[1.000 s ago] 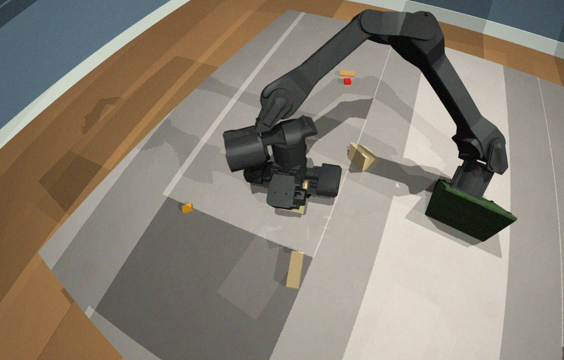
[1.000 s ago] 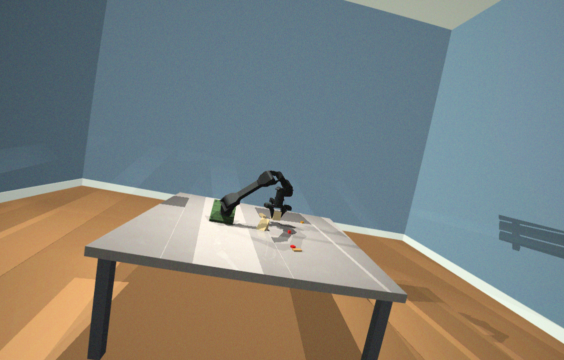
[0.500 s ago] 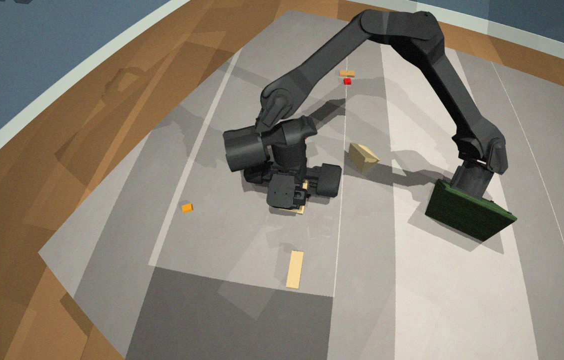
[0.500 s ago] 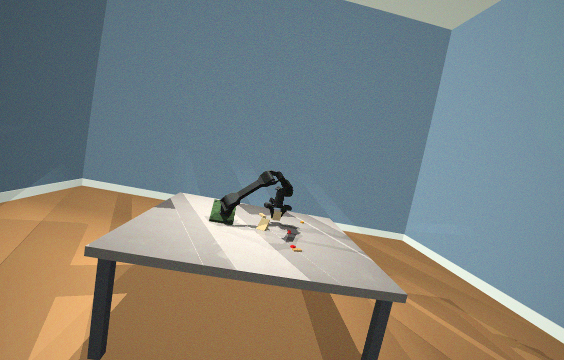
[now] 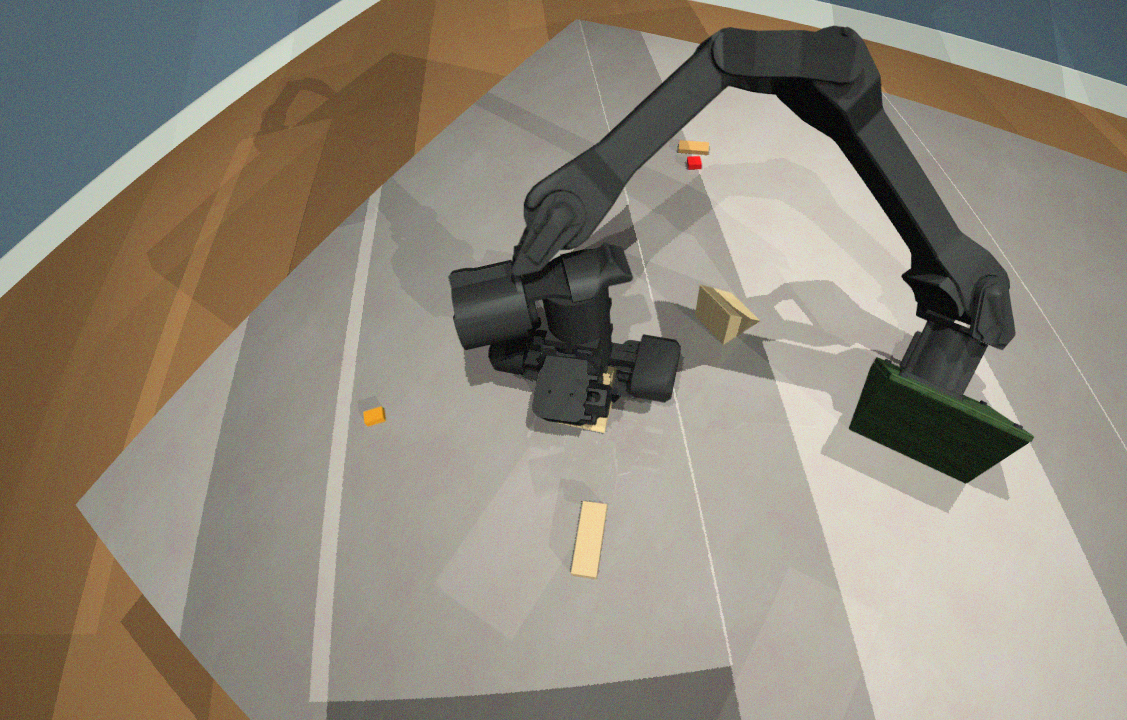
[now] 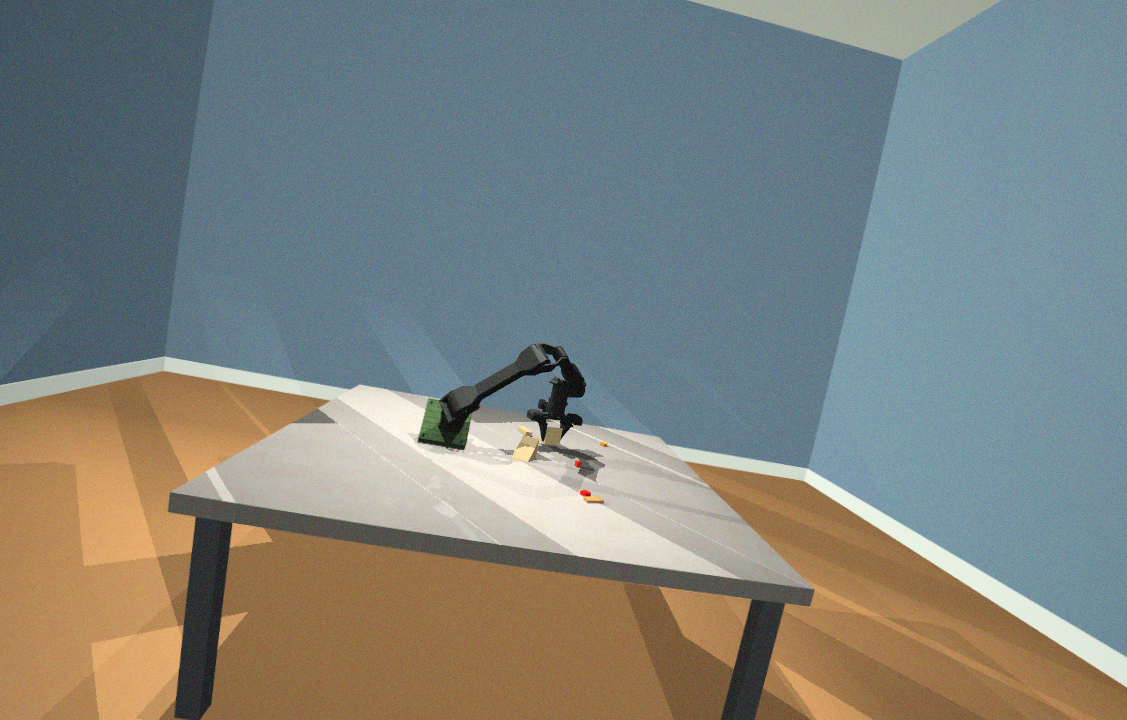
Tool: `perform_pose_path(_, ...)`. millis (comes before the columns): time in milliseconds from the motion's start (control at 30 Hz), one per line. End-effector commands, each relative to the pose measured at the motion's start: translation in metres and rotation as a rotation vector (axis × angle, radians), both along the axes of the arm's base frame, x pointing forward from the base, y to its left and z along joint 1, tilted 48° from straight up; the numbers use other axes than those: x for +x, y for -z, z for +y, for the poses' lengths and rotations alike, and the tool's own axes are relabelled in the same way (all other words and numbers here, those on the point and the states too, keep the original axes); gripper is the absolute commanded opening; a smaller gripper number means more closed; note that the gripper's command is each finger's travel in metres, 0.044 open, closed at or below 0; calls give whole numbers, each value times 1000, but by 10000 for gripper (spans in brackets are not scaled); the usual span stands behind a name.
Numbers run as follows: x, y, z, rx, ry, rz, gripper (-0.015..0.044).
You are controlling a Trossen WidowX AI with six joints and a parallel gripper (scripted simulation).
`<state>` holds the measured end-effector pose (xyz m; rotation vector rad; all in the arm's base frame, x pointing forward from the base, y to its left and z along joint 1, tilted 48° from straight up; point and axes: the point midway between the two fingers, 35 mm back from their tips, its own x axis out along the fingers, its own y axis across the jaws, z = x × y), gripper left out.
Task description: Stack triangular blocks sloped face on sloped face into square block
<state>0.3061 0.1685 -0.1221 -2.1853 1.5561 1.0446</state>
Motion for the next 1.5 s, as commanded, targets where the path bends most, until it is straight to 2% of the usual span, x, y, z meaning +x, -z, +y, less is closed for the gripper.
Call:
perform_pose_path(0,0,4,-6,-6,-5,5,0)
perform_pose_path(233,1,8,-10,-7,-4,5,0)
perform_pose_path(800,1,7,-8,-3,2,1,440)
perform_pose_path(1033,1,5,-6,-2,2,2,440)
perform_pose_path(1233,-9,-34,35,-1,2,3,440)
perform_pose_path(1467,-9,-33,37,6,-15,-3,440)
